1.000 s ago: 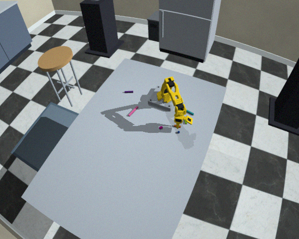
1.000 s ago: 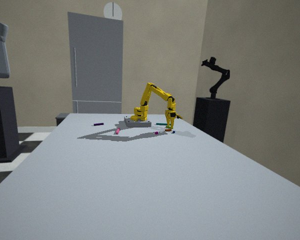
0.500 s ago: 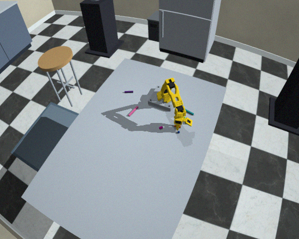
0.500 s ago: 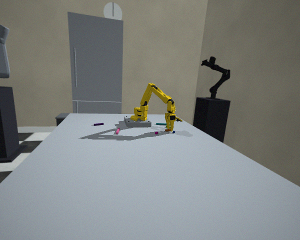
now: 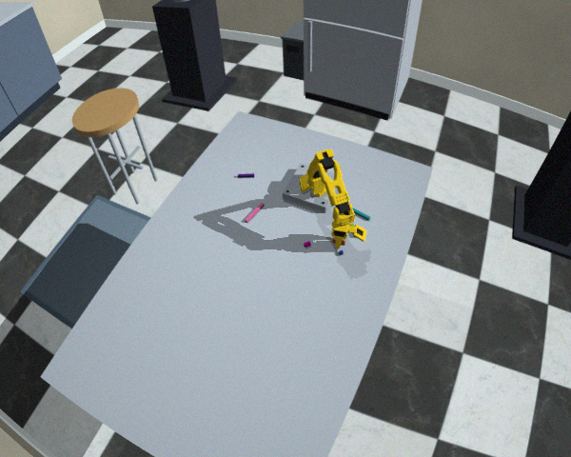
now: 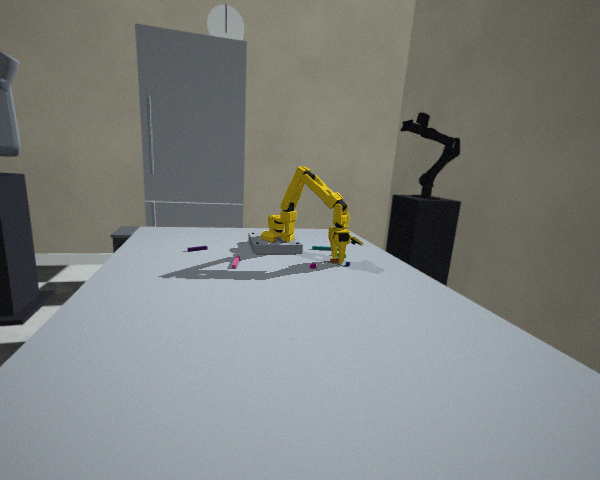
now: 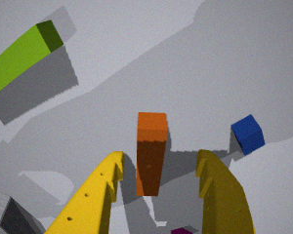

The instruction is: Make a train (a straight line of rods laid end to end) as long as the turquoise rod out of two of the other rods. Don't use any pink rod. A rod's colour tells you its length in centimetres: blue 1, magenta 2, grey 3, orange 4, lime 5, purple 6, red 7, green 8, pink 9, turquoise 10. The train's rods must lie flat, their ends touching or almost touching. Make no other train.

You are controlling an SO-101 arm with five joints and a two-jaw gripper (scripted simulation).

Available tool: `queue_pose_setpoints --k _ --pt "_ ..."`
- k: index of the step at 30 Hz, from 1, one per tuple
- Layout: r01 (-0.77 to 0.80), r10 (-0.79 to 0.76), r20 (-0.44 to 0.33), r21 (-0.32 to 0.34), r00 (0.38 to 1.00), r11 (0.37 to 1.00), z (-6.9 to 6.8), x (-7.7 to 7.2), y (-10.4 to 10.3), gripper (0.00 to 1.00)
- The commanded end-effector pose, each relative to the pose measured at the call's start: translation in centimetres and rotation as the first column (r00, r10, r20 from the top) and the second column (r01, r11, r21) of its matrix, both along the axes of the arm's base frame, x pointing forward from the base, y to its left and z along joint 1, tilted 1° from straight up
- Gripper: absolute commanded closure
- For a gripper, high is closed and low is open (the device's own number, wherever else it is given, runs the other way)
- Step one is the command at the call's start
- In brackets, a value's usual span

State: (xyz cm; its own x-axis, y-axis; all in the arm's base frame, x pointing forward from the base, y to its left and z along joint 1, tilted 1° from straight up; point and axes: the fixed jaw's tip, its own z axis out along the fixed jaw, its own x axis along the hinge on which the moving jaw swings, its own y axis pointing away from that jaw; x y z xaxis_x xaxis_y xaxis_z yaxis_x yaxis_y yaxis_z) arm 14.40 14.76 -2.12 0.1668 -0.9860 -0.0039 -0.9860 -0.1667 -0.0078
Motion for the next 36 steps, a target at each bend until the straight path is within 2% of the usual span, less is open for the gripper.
queue_pose_setpoints --k 1,18,36 --pt "0.001 -0.001 -0.019 -0.017 1.000 1.000 -0.46 -0.40 -0.34 0.81" --pt "0.001 -0.001 -0.019 -0.017 1.000 1.000 -0.46 -0.40 -0.34 0.82" --pt "0.001 -0.001 -0.019 -0.017 1.000 1.000 -0.46 -0.40 -0.34 0.93"
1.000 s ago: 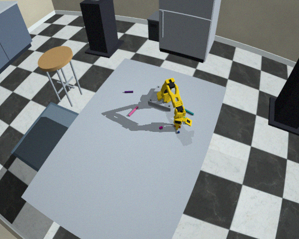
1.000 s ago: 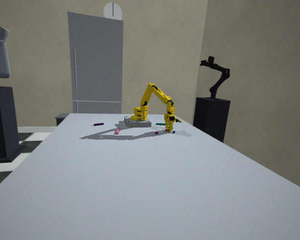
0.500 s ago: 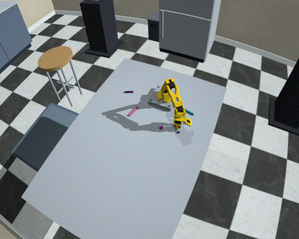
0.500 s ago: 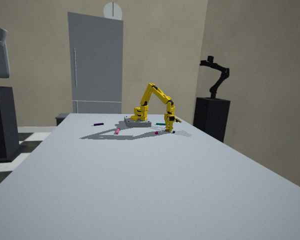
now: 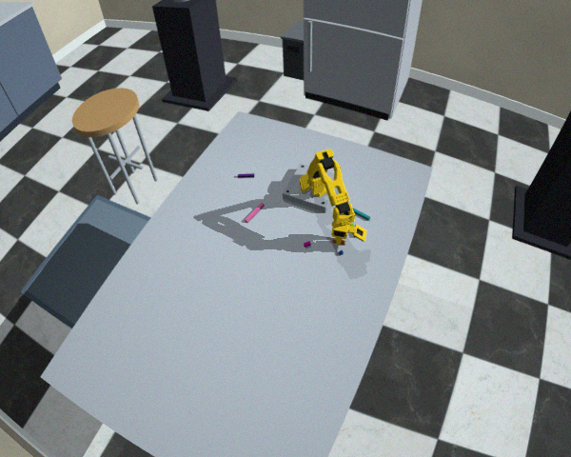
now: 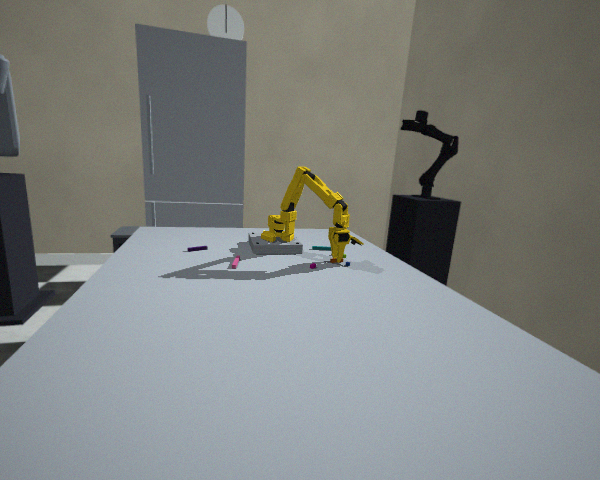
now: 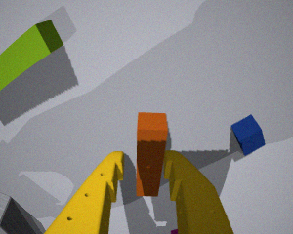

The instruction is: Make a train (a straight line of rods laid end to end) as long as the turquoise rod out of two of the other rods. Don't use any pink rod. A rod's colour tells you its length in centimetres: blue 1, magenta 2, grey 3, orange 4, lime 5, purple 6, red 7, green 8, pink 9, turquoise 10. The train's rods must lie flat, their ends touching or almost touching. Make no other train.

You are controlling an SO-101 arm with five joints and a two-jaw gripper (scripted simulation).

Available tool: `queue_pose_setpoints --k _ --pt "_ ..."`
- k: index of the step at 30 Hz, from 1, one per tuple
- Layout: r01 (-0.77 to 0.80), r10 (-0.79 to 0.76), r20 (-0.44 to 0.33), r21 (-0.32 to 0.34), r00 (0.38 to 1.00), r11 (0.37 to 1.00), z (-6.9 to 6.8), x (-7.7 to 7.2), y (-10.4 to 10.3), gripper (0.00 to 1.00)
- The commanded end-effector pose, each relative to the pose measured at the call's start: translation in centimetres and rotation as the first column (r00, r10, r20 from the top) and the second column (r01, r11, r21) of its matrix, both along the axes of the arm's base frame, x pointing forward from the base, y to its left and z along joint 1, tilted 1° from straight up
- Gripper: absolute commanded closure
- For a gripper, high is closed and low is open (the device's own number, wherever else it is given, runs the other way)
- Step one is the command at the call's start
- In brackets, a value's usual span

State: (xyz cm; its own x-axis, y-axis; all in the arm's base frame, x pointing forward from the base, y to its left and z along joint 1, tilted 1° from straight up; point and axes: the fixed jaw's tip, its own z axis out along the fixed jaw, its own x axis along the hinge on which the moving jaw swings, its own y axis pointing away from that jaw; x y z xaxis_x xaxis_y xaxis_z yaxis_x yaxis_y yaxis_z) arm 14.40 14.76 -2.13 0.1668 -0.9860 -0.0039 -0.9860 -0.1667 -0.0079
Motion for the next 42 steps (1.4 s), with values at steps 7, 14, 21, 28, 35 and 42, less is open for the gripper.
queue_pose_setpoints --k 7,14,21,28,35,42 --pt "0.001 -0.001 -0.019 -0.017 1.000 1.000 -0.45 -0.40 -0.34 0.97" --pt "0.001 -0.001 -0.019 -0.017 1.000 1.000 -0.45 -0.40 -0.34 0.99" --pt "0.001 -0.001 -0.019 -0.017 1.000 1.000 -0.45 -0.40 -0.34 1.00" --pt "0.001 -0.001 -0.019 -0.017 1.000 1.000 -0.45 -0.40 -0.34 1.00" --pt "0.001 -0.001 -0.019 -0.017 1.000 1.000 -0.45 -0.40 -0.34 1.00" --pt "0.001 -0.001 -0.019 -0.017 1.000 1.000 -0.42 -0.39 -0.33 1.00"
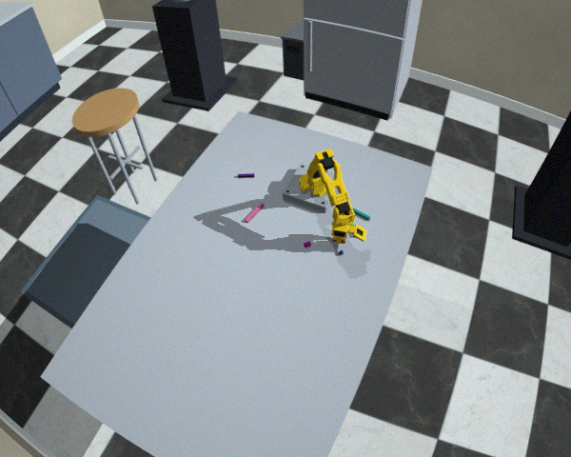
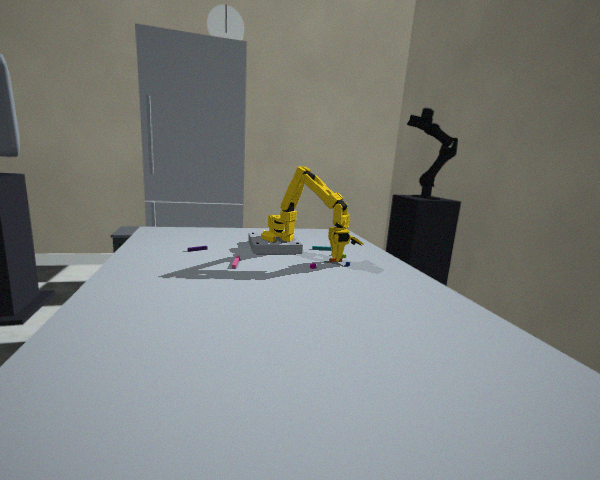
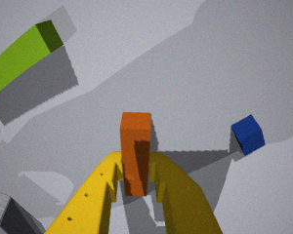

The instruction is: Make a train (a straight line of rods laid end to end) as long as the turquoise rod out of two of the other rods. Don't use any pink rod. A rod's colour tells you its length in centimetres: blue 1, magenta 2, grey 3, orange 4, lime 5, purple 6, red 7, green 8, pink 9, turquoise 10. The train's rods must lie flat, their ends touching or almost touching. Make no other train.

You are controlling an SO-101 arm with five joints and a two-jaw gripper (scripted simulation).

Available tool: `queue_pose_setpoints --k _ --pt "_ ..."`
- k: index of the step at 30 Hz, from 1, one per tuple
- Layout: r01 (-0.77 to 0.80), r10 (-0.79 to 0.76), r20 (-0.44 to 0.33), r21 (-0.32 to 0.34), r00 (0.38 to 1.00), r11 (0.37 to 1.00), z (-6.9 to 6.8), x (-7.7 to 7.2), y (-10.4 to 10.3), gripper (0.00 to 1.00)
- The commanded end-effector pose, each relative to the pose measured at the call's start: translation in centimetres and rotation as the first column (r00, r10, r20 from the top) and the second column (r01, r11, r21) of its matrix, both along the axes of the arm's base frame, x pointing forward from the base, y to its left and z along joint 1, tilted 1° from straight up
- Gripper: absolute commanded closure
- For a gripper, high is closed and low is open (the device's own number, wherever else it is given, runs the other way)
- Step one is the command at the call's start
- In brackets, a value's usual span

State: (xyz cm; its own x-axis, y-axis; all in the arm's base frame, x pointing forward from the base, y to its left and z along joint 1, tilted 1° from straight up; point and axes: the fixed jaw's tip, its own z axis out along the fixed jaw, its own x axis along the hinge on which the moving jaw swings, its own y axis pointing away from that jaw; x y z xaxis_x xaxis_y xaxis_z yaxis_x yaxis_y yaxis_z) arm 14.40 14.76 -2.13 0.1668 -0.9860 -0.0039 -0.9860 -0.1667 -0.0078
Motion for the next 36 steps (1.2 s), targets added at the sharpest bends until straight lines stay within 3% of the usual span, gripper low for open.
queue_pose_setpoints --k 1,8,21,36 --pt "0.001 -0.001 -0.019 -0.017 1.000 1.000 -0.4 -0.4 -0.3 1.00" --pt "0.001 -0.001 -0.019 -0.017 1.000 1.000 0.1 -0.3 -0.3 1.00" --pt "0.001 -0.001 -0.019 -0.017 1.000 1.000 2.8 0.0 -0.2 1.00" --pt "0.003 -0.003 -0.019 -0.017 1.000 1.000 3.2 0.1 -0.2 1.00"
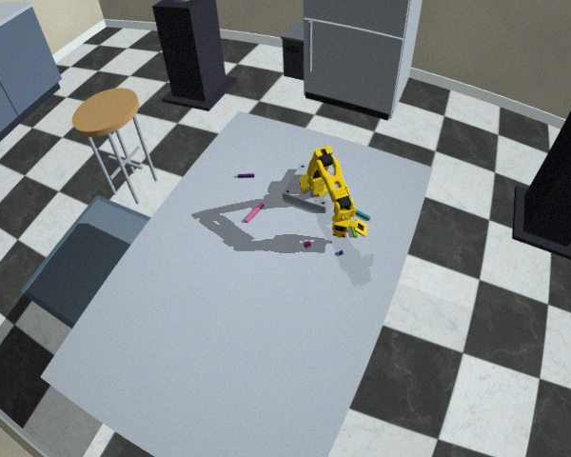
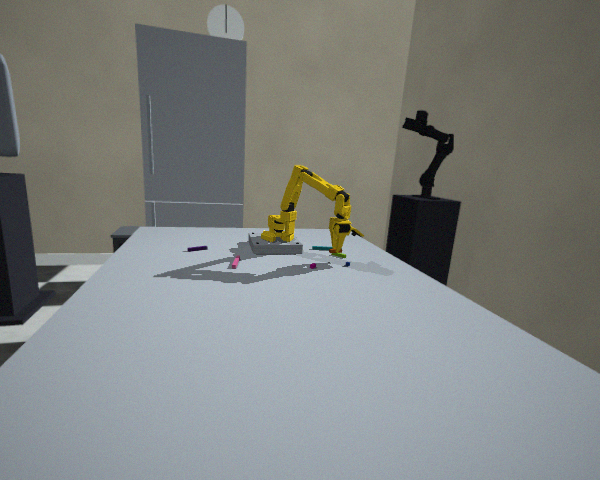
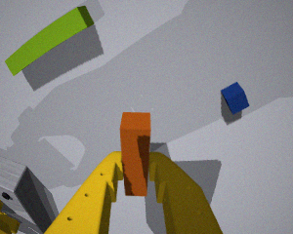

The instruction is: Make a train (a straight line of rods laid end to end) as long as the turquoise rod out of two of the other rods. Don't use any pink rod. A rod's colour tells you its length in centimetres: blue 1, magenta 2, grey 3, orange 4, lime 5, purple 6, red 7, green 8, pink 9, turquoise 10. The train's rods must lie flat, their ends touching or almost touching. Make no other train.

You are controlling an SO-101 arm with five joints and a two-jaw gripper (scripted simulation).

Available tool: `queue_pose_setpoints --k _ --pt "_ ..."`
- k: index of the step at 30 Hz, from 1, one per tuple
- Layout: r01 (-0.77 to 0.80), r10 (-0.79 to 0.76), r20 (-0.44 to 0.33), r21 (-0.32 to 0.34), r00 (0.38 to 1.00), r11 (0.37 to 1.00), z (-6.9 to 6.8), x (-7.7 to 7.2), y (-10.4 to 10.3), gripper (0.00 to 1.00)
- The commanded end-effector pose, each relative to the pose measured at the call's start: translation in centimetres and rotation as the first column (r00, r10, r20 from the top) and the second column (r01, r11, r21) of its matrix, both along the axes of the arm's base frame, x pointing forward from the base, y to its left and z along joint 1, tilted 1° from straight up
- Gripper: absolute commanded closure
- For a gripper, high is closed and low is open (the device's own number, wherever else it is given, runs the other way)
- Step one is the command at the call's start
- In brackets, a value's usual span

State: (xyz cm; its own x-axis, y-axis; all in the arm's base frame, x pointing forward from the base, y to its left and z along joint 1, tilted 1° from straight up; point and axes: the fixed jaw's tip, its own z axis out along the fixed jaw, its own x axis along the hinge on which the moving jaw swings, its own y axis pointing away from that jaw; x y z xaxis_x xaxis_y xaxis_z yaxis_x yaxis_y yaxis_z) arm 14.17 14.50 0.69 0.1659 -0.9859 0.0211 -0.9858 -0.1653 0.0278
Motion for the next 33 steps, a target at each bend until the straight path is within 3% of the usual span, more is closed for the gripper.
queue_pose_setpoints --k 1,10,19,21,33 --pt "0.003 -0.003 0.012 0.014 1.000 1.000 0.4 0.4 0.0 1.00" --pt "0.023 -0.023 0.011 0.015 1.000 1.000 0.4 1.5 -1.2 1.00" --pt "0.082 -0.082 0.010 0.017 0.997 0.996 0.2 4.3 -5.1 1.00" --pt "0.082 -0.082 0.010 0.017 0.997 0.996 0.2 4.3 -5.1 1.00" --pt "0.195 -0.195 0.010 0.022 0.981 0.981 0.0 7.0 -13.9 1.00"
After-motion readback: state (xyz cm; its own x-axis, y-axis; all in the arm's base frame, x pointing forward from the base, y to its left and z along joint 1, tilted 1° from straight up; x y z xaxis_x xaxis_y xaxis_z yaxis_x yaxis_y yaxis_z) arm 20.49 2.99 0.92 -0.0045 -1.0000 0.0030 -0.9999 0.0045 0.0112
